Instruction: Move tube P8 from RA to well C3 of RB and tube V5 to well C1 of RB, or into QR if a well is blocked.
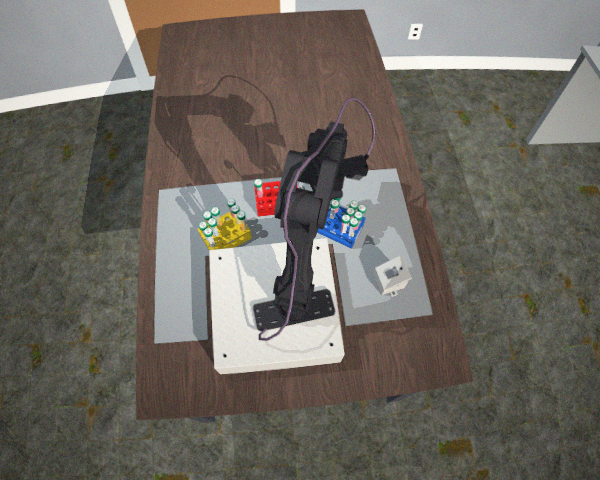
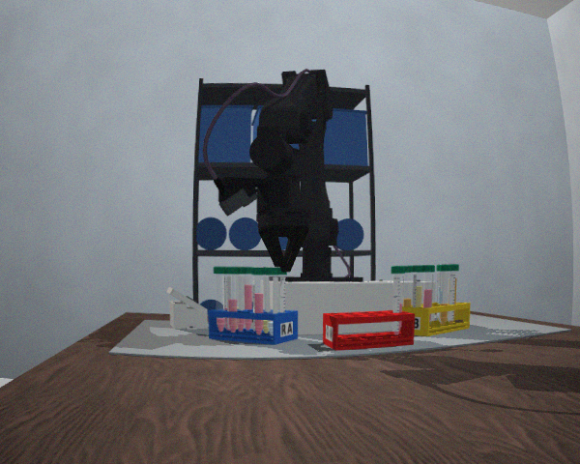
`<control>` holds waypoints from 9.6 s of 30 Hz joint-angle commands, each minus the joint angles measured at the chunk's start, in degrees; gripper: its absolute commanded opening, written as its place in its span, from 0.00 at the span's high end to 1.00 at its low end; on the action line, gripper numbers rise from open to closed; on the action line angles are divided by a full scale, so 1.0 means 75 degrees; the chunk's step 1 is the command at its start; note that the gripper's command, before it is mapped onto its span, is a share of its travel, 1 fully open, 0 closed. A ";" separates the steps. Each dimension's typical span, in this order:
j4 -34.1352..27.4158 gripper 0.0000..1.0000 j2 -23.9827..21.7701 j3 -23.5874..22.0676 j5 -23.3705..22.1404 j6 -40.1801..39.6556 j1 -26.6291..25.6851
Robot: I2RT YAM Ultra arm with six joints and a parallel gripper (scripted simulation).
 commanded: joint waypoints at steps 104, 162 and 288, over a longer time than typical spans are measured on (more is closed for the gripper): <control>-0.2410 0.70 -0.0474 0.2009 0.0143 0.0020 0.0015; -0.2968 0.70 0.1129 0.4085 0.0021 -0.0636 0.4078; -0.0731 1.00 0.1578 0.2341 0.0007 -0.0610 0.4159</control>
